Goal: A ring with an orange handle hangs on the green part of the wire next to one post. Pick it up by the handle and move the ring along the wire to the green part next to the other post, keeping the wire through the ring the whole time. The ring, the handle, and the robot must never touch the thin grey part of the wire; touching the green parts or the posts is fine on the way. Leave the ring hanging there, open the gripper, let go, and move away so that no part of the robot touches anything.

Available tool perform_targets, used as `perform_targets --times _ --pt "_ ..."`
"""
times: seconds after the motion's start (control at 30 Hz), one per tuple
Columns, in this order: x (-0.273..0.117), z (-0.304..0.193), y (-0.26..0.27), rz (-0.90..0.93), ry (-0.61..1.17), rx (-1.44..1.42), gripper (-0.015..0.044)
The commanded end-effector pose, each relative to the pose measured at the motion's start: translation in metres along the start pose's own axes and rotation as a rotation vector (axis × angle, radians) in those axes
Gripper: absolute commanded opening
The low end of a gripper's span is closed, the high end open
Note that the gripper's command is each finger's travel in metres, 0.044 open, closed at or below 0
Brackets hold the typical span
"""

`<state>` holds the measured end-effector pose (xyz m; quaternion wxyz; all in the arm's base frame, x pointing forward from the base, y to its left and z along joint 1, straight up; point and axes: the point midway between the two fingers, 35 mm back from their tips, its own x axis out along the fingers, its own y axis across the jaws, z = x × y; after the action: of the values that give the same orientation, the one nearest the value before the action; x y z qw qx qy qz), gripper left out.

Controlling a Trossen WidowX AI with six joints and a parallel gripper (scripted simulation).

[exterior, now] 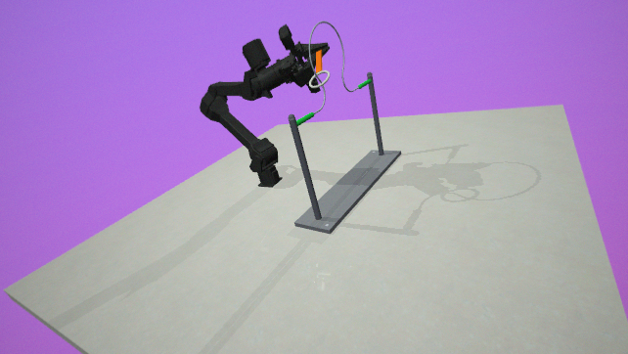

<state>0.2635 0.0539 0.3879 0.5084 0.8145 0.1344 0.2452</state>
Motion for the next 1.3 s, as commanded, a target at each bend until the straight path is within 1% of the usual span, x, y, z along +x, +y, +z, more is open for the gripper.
perform_targets --times 0.0,0.43,1.27 --pt "0.001 0.002 0.005 0.004 -0.014 0.021 -0.0150" --pt "0.000 0.003 0.010 -0.052 -0.014 -0.031 -0.0150" --pt "-0.001 0.004 0.000 -0.272 -0.025 -0.276 -0.0150"
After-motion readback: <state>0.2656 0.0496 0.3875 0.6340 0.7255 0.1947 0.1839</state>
